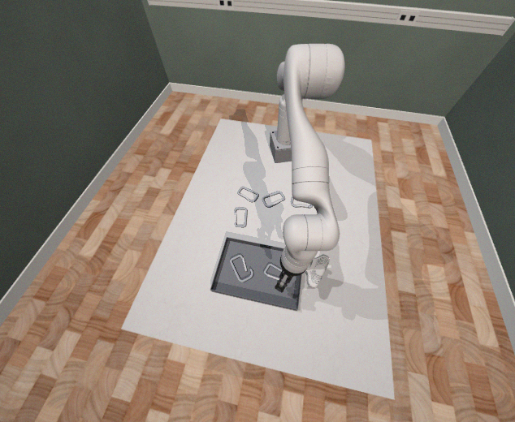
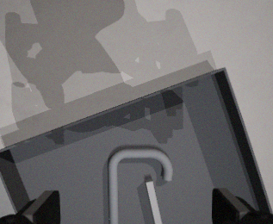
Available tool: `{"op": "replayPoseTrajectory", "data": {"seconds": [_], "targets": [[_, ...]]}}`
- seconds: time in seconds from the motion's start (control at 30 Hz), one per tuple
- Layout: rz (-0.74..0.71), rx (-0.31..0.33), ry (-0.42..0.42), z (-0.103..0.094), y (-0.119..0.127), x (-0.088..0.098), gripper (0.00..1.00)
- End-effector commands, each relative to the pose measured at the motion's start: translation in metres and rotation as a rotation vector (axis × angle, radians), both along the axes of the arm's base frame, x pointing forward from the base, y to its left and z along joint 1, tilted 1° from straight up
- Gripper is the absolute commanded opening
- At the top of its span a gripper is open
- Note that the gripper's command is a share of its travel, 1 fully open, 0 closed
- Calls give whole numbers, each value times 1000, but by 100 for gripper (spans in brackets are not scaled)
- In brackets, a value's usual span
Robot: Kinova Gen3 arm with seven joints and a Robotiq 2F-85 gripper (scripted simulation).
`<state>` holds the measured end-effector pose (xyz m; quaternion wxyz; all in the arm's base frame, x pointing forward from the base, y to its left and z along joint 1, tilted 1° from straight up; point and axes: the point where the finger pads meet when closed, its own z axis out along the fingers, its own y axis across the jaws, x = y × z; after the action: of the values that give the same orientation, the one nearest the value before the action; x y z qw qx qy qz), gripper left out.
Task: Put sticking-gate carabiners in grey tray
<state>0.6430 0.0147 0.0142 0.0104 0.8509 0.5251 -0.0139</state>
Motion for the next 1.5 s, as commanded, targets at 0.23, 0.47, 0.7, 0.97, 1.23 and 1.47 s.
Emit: {"op": "replayPoseTrajectory", "data": {"seconds": [0.23, 0.47, 0.7, 0.97, 1.23, 1.47], "targets": [[0, 1, -13, 44, -8, -58, 100], [0, 1, -13, 57, -12, -84, 100], [0, 1, -13, 57, -12, -84, 100], [-5, 3, 9, 96, -22, -172, 100], [-5, 3, 9, 96, -22, -172, 100], [-15, 4, 24, 135, -32, -247, 100]]}}
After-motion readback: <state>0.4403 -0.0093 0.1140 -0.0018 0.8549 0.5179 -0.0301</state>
